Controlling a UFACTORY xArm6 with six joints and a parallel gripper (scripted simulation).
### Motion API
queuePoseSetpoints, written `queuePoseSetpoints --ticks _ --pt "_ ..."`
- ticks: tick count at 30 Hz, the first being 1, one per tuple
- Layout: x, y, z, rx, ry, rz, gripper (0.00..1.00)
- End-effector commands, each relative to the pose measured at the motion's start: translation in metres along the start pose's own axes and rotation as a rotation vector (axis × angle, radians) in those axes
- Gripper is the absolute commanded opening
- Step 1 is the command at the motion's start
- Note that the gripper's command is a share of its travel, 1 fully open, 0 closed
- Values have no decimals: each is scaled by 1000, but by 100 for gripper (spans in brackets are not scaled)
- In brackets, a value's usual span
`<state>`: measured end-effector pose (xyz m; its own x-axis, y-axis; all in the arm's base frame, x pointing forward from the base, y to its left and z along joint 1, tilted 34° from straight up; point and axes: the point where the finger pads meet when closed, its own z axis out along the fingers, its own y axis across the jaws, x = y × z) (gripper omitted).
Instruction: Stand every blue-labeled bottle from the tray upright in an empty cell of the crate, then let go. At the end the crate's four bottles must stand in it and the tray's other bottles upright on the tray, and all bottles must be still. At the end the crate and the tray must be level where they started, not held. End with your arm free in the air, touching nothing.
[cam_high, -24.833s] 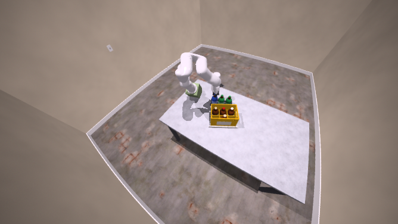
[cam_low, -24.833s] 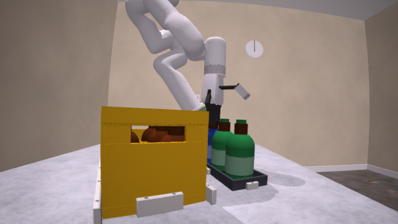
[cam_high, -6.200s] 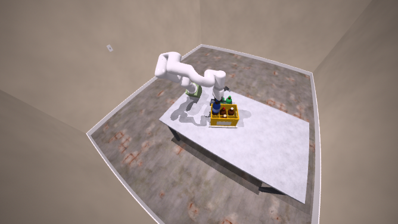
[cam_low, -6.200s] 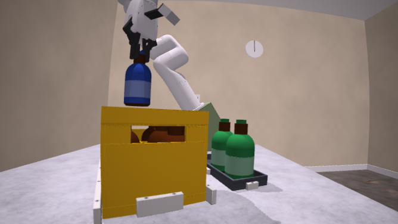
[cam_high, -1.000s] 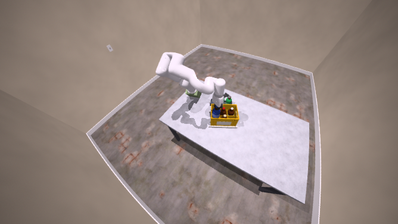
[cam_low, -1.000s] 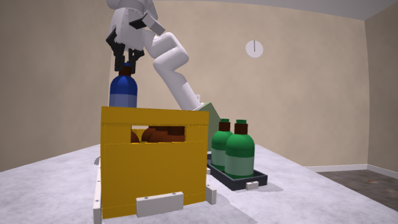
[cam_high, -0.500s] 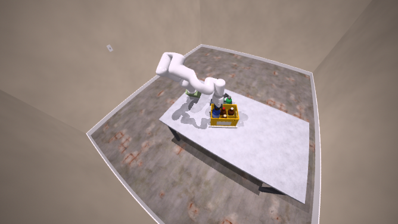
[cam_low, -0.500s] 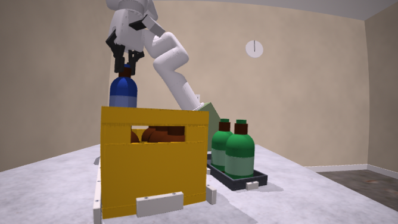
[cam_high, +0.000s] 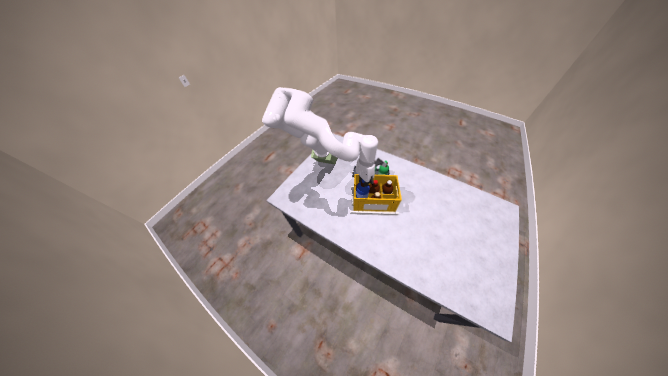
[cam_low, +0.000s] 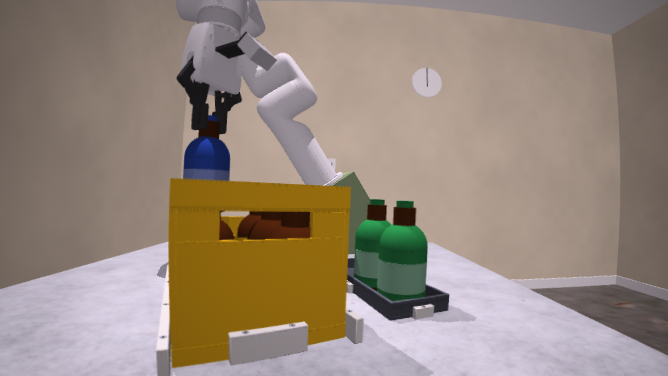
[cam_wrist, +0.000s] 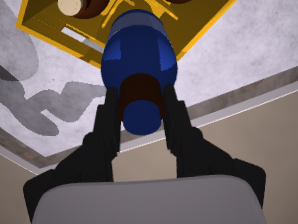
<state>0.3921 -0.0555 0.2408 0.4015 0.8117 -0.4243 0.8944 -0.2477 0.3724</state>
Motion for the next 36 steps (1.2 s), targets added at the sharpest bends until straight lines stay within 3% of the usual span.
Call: queuePoseSetpoints --ticks 1,36 --pt "0 1 5 -4 2 1 0" --pt "0 2 22 -4 2 1 0"
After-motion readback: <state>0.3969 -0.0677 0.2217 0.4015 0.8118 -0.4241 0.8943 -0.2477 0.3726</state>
